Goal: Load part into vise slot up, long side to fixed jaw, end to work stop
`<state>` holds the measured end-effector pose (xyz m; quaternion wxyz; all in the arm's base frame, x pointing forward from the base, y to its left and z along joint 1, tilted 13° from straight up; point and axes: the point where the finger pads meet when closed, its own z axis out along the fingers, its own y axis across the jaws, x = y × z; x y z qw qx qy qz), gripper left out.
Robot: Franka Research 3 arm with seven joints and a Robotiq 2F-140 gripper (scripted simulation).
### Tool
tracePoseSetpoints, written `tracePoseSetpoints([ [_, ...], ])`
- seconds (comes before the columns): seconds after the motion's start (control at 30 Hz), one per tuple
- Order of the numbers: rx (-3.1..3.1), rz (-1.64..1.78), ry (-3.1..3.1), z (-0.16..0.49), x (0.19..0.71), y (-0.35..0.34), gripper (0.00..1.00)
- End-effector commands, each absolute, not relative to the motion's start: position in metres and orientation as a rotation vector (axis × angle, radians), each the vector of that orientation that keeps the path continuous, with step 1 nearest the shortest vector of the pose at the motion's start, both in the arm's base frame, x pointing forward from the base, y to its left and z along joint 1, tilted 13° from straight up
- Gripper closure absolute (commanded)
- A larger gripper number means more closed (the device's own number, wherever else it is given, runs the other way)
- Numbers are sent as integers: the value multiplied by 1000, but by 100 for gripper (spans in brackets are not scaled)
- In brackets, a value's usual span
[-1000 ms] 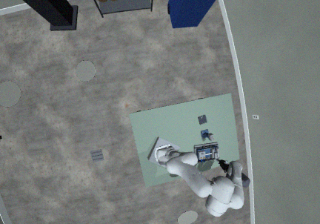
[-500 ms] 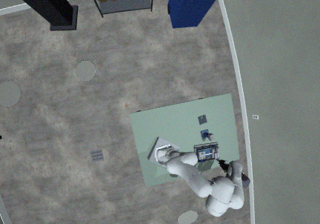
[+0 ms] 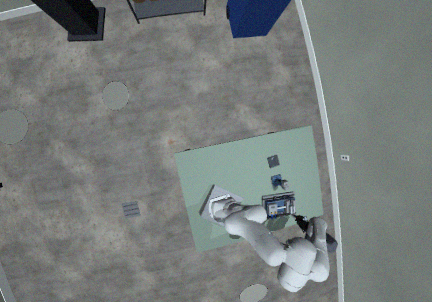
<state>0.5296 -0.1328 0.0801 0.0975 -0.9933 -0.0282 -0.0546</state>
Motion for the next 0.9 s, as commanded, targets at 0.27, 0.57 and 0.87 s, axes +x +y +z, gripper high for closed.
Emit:
tracePoseSetpoints([
  [0.27, -2941, -164, -77, 81, 530, -130, 100],
  [0.57, -2941, -164, -77, 81, 530, -128, 100],
  [0.87, -2941, -164, -77, 81, 530, -127, 100],
])
